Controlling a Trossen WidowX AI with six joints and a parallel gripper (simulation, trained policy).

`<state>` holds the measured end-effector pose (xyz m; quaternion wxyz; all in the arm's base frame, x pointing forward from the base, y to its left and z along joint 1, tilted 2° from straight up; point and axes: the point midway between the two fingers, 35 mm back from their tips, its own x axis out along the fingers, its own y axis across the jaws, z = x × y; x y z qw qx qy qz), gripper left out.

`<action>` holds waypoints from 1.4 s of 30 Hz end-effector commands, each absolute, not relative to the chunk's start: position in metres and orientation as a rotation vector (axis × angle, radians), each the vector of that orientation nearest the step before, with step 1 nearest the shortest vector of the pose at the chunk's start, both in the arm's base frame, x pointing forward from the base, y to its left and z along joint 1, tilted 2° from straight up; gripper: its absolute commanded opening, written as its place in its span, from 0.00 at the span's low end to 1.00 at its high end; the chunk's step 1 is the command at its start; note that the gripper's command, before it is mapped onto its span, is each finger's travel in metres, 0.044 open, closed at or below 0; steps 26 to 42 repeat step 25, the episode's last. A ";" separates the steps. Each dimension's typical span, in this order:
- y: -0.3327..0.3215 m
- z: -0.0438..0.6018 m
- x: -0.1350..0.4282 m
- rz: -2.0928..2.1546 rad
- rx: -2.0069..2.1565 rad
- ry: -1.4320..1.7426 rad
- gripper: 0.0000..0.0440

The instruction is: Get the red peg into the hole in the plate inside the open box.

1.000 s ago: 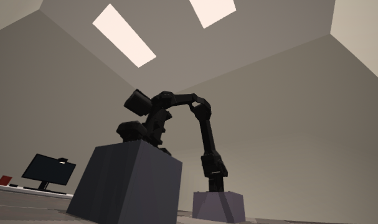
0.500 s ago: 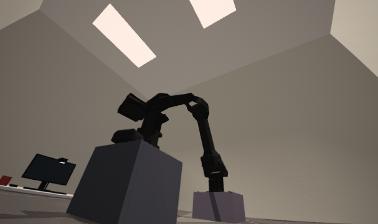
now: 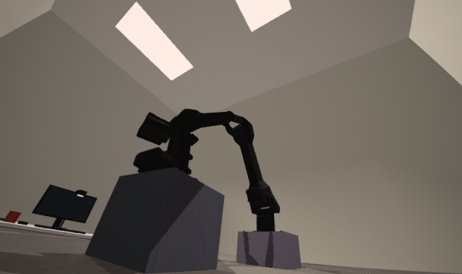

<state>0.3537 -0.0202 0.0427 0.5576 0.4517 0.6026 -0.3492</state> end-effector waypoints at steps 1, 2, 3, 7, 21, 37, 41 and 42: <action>-0.022 0.047 0.354 -0.812 1.099 1.451 0.49; -0.023 0.048 0.355 -0.811 1.107 1.455 0.50; -0.023 0.049 0.355 -0.810 1.114 1.459 0.51; -0.025 0.055 0.355 -0.805 1.145 1.471 0.54; -0.034 0.074 0.358 -0.804 1.239 1.482 0.62; -0.037 0.079 0.359 -0.802 1.257 1.478 0.50; -0.037 0.079 0.359 -0.802 1.257 1.478 0.50; -0.037 0.079 0.359 -0.802 1.257 1.478 0.50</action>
